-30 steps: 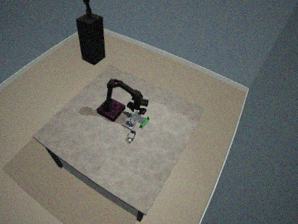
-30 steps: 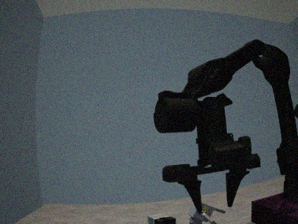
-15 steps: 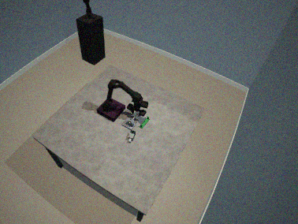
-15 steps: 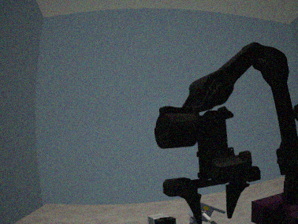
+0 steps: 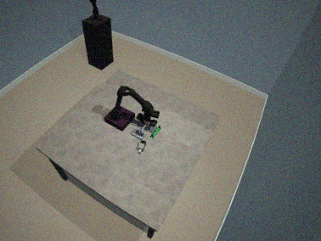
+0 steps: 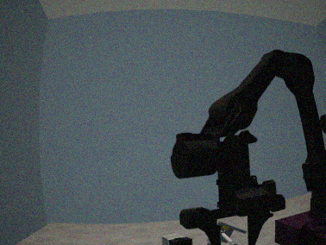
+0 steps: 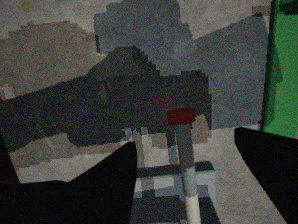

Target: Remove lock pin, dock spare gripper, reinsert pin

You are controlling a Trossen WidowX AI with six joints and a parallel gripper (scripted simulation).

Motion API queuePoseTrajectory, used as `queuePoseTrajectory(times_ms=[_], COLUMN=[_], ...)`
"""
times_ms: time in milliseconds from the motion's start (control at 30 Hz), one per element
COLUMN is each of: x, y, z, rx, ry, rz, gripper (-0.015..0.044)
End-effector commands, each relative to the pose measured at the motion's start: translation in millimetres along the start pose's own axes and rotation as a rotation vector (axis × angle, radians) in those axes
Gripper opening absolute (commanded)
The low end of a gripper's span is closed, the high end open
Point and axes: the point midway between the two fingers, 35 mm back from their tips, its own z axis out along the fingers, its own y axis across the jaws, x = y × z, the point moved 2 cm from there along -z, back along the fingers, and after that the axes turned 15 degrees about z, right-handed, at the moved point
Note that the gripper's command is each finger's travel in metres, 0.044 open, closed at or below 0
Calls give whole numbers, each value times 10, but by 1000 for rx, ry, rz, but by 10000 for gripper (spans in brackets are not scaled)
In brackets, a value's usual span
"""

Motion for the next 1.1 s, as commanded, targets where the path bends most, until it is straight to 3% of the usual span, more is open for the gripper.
queuePoseTrajectory(times_ms=[0, 267, 667, 1067], x=[10, 12, 13, 10], y=[10, 14, 15, 16], z=[85, 123, 124, 114], rx=[-2, -2, -2, -9], ry=[4, 4, 4, -15], rz=[4, 4, 4, 6], gripper=[300, 300, 0, 0])
